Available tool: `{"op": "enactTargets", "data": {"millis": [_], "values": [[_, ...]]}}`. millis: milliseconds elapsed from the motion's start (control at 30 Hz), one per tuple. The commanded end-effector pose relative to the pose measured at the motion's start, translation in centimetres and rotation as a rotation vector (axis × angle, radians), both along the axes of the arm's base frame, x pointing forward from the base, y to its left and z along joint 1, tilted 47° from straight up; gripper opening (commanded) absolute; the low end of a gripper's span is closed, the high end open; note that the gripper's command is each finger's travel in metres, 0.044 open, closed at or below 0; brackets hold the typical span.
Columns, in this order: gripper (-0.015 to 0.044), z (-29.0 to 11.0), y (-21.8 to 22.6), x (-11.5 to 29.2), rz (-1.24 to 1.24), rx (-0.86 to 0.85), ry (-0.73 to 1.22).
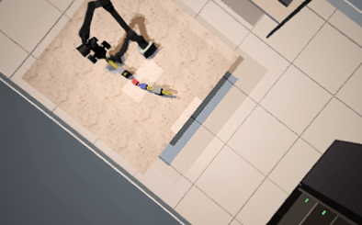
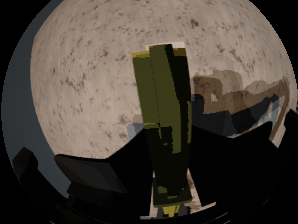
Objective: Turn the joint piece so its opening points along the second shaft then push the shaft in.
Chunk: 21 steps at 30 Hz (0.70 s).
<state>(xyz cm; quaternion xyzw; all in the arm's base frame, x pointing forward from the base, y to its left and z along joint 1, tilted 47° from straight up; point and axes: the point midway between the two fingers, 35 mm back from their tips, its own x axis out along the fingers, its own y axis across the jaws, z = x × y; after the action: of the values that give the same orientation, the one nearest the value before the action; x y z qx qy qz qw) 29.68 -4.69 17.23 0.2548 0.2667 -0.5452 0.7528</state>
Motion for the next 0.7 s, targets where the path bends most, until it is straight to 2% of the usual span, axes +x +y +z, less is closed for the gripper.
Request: {"op": "enactTargets", "data": {"millis": [0,667], "values": [[0.0067,0.00,0.00,0.00,0.000,0.000,0.000],[0.0067,-0.04,-0.15,-0.01,-0.022,-0.005,0.024]]}}
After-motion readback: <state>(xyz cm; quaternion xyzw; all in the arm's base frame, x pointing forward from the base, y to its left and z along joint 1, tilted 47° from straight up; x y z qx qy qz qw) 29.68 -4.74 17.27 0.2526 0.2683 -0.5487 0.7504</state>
